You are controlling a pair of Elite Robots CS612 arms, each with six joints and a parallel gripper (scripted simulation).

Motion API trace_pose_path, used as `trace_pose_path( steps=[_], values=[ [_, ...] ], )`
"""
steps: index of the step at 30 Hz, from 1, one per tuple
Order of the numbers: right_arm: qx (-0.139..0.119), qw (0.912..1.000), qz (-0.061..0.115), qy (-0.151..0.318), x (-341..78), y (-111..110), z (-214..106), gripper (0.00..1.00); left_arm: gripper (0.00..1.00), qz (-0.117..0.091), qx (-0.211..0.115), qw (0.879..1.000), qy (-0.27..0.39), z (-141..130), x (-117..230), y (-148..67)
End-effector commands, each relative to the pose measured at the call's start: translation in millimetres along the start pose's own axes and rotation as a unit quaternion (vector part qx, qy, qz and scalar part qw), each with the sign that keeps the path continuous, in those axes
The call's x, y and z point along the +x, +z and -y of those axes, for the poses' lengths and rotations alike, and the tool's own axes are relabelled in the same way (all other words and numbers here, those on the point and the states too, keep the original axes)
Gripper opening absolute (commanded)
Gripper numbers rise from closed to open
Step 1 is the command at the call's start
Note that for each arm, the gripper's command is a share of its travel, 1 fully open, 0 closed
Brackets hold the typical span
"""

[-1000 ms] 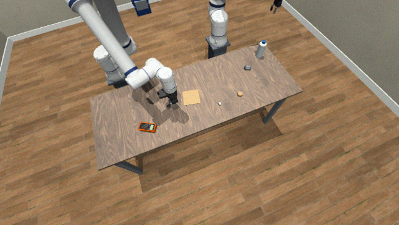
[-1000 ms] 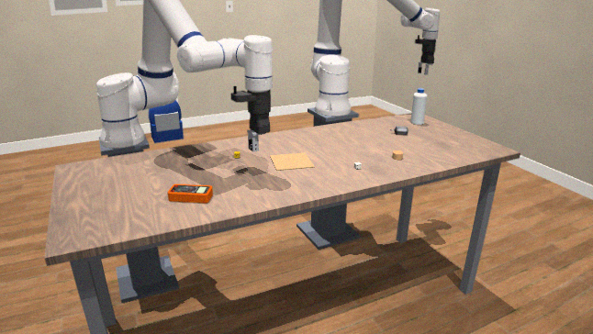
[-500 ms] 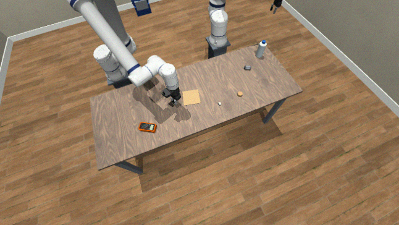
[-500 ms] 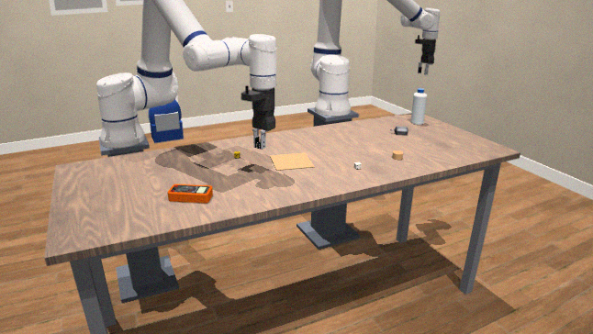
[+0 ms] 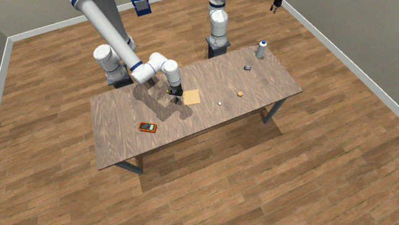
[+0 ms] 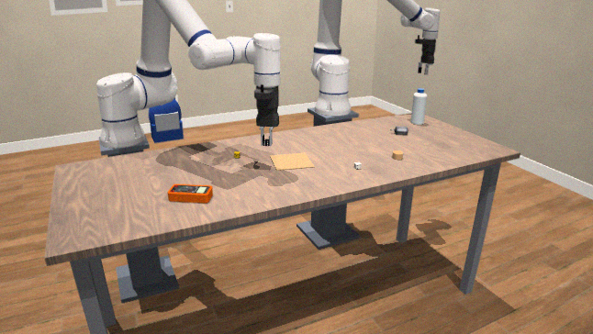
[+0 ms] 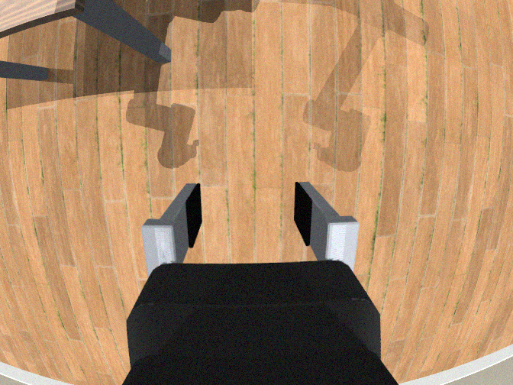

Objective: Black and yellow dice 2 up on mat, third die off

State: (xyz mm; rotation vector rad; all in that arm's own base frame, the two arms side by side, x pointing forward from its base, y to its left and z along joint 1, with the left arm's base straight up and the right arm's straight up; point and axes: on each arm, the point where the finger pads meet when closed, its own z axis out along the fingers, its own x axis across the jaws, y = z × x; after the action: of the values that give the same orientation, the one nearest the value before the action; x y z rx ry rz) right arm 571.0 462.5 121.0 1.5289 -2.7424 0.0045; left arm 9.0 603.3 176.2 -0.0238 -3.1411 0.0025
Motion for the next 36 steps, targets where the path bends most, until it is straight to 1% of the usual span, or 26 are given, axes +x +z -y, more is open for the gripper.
trace_pose_path(
  steps=[1,2,3,4,6,9,12,13,14,16,17,19,20,21,24,27,32,36],
  values=[
    [-0.001,0.9962,0.002,-0.087,-7,-1,-11,0.4,1.0,0.0,-0.001,1.0,0.0,-1,0,-1],
    [-0.001,0.9953,0.002,-0.096,-8,-1,-12,0.4,1.0,0.0,-0.001,1.0,0.0,-1,0,-1],
    [-0.001,0.9928,0.002,-0.119,-10,-1,-16,0.4,1.0,0.0,-0.001,1.0,0.0,-1,0,-1],
    [-0.001,0.9927,0.002,-0.121,-10,-1,-16,0.4,1.0,0.0,-0.001,1.0,0.0,-1,0,-1],
    [-0.001,0.9864,0.002,-0.164,-13,-2,-23,0.4,1.0,0.0,-0.001,1.0,0.0,-1,0,-1],
    [-0.001,0.9858,0.002,-0.168,-14,-2,-23,0.4,1.0,0.0,-0.001,1.0,0.0,-1,0,-1],
    [0.0,0.9717,0.002,-0.236,-19,-2,-34,0.4,1.0,0.0,-0.001,1.0,0.0,-1,0,-1],
    [0.0,0.9675,0.002,-0.253,-20,-2,-37,0.4,1.0,0.0,-0.001,1.0,0.0,-1,0,-1],
    [0.0,0.9661,0.002,-0.258,-20,-2,-38,0.4,1.0,0.0,-0.001,1.0,0.0,-1,0,-1],
    [0.0,0.9547,0.002,-0.298,-23,-2,-45,0.4,1.0,0.0,-0.001,1.0,0.0,-1,0,-1],
    [0.0,0.9538,0.002,-0.301,-23,-2,-45,0.4,1.0,0.0,-0.001,1.0,0.0,-1,0,-1],
    [0.0,0.9402,0.002,-0.341,-26,-2,-52,0.4,1.0,0.0,-0.001,1.0,0.0,-1,0,-1],
    [0.0,0.9347,0.002,-0.355,-27,-2,-55,0.4,1.0,0.0,-0.001,1.0,0.0,-1,0,-1],
    [0.0,0.933,0.002,-0.36,-27,-2,-56,0.4,1.0,0.0,-0.001,1.0,0.0,-1,0,-1],
    [0.0,0.9109,0.002,-0.413,-30,-2,-66,0.4,1.0,0.0,-0.001,1.0,0.0,-1,0,-1],
    [0.0,0.9104,0.002,-0.414,-30,-2,-66,0.4,1.0,0.0,-0.001,1.0,0.0,-1,0,-1],
    [0.0,0.8717,0.002,-0.49,-35,-3,-81,0.4,1.0,0.0,-0.001,1.0,0.0,-1,0,-1],
    [0.0,0.8424,0.002,-0.539,-37,-3,-91,0.4,1.0,0.0,-0.001,1.0,0.0,-1,0,-1]
  ],
)
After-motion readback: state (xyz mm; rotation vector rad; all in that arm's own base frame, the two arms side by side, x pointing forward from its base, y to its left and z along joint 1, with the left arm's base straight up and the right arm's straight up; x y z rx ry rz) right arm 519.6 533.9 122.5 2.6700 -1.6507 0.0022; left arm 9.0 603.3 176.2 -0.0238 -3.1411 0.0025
